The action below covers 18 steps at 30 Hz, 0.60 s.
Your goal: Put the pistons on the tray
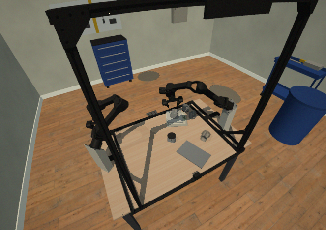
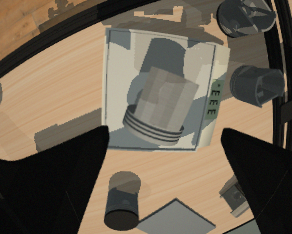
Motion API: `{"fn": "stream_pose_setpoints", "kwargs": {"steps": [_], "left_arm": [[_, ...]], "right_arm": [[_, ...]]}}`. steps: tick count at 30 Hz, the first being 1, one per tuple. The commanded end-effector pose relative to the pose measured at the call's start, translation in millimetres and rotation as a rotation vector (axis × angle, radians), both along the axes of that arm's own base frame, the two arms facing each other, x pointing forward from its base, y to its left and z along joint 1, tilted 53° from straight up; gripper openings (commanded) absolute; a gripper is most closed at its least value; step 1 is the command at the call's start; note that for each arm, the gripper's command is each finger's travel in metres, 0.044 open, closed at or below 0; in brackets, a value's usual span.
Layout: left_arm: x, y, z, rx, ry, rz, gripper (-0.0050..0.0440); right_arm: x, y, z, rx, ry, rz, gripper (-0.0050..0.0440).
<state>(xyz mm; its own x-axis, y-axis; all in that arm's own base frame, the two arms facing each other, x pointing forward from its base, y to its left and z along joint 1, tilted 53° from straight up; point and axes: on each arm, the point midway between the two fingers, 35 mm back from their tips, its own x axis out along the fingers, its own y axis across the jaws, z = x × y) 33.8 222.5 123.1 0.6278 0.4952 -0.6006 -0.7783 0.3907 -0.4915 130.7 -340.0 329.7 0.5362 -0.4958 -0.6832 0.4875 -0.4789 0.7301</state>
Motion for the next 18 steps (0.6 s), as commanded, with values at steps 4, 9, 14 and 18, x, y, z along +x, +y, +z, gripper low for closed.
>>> {"fn": "stream_pose_setpoints", "kwargs": {"steps": [4, 9, 14, 18], "left_arm": [[0.4, -0.2, 0.3, 0.001, -0.002, -0.002, 0.044], [0.4, -0.2, 0.3, 0.001, -0.002, -0.002, 0.044], [0.4, -0.2, 0.3, 0.001, -0.002, -0.002, 0.044], [0.4, -0.2, 0.3, 0.001, -0.002, -0.002, 0.044]], "right_arm": [[0.1, -3.8, -4.2, 0.127, -0.071, -0.131, 0.0378], [0.1, -3.8, -4.2, 0.176, -0.104, -0.184, 0.0378], [0.2, -4.8, -5.4, 0.229, -0.136, -0.24, 0.0378], [1.3, -6.5, -7.5, 0.234, -0.135, -0.244, 0.0378]]}}
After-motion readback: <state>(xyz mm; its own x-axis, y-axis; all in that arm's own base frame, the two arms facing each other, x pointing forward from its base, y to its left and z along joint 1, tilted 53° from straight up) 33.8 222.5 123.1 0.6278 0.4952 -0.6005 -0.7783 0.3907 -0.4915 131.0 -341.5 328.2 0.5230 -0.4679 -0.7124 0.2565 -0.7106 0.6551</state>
